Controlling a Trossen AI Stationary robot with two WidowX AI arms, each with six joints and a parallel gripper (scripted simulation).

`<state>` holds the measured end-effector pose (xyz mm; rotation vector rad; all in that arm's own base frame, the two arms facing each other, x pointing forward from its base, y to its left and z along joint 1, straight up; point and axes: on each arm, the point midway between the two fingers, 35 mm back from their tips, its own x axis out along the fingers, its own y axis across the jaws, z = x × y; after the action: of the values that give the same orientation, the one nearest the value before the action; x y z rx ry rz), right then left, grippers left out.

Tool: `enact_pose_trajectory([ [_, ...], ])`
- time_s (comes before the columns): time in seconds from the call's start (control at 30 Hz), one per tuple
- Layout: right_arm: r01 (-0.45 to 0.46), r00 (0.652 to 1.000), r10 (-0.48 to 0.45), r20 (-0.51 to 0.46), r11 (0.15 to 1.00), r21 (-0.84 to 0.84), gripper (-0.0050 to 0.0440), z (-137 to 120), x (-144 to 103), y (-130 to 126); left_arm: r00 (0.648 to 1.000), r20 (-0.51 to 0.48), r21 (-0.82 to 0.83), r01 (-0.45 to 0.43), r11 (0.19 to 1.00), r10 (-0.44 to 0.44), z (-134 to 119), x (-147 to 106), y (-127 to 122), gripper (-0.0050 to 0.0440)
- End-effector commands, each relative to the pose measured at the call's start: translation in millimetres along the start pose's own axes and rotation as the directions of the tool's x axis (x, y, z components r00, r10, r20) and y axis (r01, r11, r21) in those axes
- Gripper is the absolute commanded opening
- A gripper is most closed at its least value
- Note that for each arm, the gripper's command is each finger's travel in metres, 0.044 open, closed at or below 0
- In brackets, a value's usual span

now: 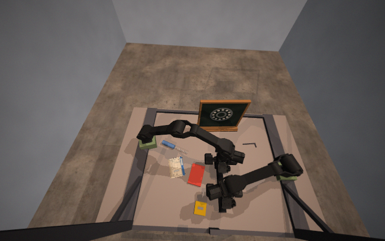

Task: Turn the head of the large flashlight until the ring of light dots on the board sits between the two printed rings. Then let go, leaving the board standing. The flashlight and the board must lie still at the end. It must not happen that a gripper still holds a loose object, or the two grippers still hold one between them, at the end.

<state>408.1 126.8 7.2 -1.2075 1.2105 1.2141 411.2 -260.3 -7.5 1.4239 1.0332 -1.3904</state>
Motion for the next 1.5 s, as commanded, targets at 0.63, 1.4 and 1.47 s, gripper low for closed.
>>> enact_pose_trajectory([
  [0.63,0.039,0.999,-0.039,0.014,0.999,-0.002,0.0130,2.0,-16.4,-5.3,1.000,0.011,0.003,-0.021,1.000,0.021,2.1,-19.9,3.3,0.0440],
  [1.4,0.039,0.999,-0.039,0.014,0.999,-0.002,0.0130,2.0,-16.4,-5.3,0.999,0.014,0.003,-0.033,0.999,0.033,2.2,-64.5,3.8,0.0440],
  [1.47,0.039,0.999,-0.039,0.014,0.999,-0.002,0.0130,2.0,-16.4,-5.3,0.999,0.014,0.003,-0.033,0.999,0.033,2.2,-64.7,3.8,0.0440],
])
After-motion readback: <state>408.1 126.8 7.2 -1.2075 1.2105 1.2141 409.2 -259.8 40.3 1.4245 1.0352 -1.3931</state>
